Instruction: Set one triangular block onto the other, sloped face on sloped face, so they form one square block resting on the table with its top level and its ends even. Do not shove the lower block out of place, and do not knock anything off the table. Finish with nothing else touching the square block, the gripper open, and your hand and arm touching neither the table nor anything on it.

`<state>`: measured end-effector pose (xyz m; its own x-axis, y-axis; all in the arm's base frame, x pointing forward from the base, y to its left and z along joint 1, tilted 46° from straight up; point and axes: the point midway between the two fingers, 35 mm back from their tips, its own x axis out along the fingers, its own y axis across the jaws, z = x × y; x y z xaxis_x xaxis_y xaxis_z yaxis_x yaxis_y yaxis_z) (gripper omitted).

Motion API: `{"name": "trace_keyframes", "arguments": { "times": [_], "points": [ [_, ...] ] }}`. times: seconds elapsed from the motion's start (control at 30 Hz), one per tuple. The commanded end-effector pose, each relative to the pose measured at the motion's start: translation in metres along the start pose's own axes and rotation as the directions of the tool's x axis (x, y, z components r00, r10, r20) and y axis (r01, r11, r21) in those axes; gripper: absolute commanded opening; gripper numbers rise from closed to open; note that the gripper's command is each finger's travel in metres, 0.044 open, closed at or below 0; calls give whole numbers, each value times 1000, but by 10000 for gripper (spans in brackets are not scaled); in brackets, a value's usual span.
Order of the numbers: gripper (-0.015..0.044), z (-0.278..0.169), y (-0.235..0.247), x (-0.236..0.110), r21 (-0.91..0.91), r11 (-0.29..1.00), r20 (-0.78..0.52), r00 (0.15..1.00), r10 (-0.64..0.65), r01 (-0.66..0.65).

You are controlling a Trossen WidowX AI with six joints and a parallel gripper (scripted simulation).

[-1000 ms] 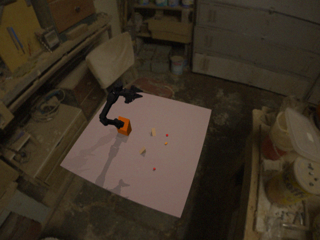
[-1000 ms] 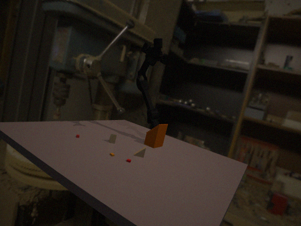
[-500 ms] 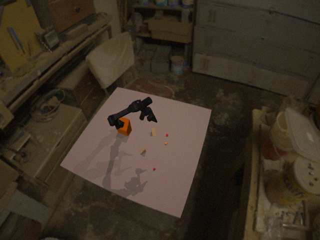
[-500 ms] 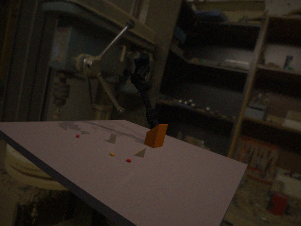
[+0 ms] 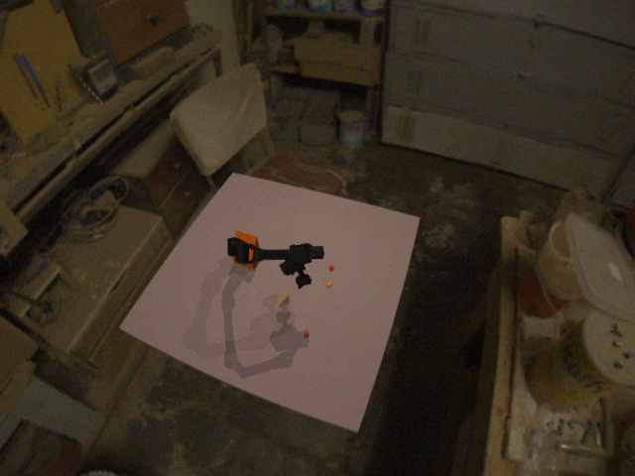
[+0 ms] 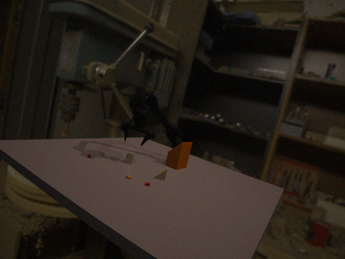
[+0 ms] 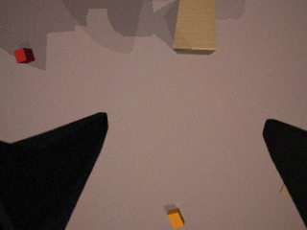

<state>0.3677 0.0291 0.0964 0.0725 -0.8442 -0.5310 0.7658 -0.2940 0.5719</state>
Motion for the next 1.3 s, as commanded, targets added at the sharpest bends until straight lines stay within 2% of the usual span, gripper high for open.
{"name": "trace_keyframes", "arguments": {
  "times": [0.0,0.23,1.27],
  "points": [
    [440,18,-6,40,-24,997,144,987,-69,73],
    [440,18,-6,41,-24,997,144,987,-69,73],
    [440,24,-7,92,-14,996,184,980,-79,83]
  ]
}}
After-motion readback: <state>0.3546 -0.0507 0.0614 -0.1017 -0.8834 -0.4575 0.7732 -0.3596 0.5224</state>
